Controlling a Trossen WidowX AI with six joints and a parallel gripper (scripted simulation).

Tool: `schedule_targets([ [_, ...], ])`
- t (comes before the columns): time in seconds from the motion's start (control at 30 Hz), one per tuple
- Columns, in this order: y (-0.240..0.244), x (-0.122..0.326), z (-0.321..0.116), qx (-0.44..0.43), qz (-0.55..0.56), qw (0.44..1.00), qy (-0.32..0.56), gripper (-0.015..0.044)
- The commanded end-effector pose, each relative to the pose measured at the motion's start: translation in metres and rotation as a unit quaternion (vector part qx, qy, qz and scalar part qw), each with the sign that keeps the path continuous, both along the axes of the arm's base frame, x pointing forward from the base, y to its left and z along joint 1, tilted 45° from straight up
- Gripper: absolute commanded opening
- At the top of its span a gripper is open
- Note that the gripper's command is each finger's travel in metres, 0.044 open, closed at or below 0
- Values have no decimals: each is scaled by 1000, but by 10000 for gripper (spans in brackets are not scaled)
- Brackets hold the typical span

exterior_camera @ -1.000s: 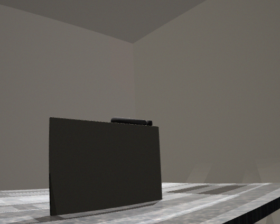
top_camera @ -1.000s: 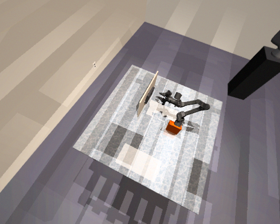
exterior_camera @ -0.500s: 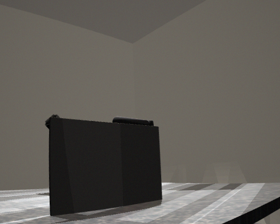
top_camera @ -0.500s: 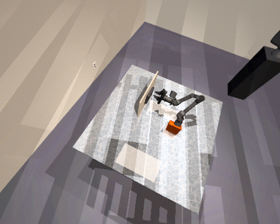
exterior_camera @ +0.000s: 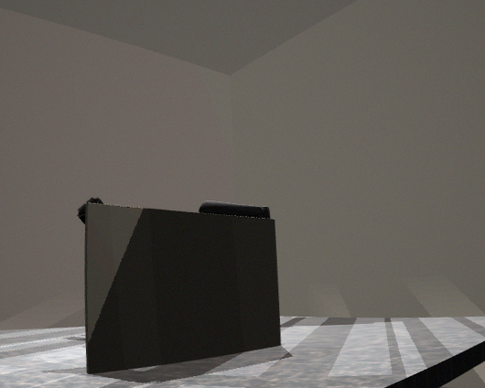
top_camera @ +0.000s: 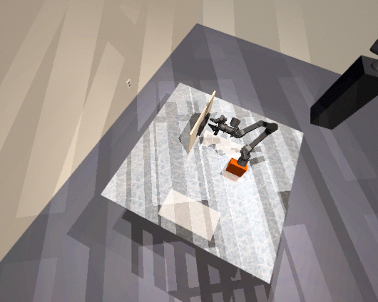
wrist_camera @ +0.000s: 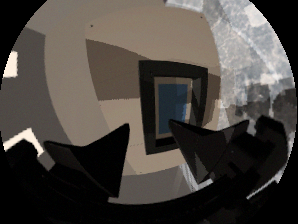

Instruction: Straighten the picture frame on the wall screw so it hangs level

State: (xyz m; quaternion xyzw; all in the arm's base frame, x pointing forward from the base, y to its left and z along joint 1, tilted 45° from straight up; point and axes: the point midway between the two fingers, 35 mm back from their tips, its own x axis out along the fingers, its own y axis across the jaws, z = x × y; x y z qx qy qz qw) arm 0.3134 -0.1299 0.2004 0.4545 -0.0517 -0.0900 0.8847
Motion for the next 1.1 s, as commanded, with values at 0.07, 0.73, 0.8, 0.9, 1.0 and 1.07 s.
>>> schedule_targets([
  [0.07,-3,10,0,0,-1,1000,1,260],
  [0.73,-8,35,0,0,-1,1000,0,260],
  [0.8,-8,35,0,0,-1,1000,0,260],
  [0.9,-8,35,0,0,-1,1000,0,260],
  [1.0,-8,35,0,0,-1,1000,0,260],
  [1.07,-8,35,0,0,-1,1000,0,260],
])
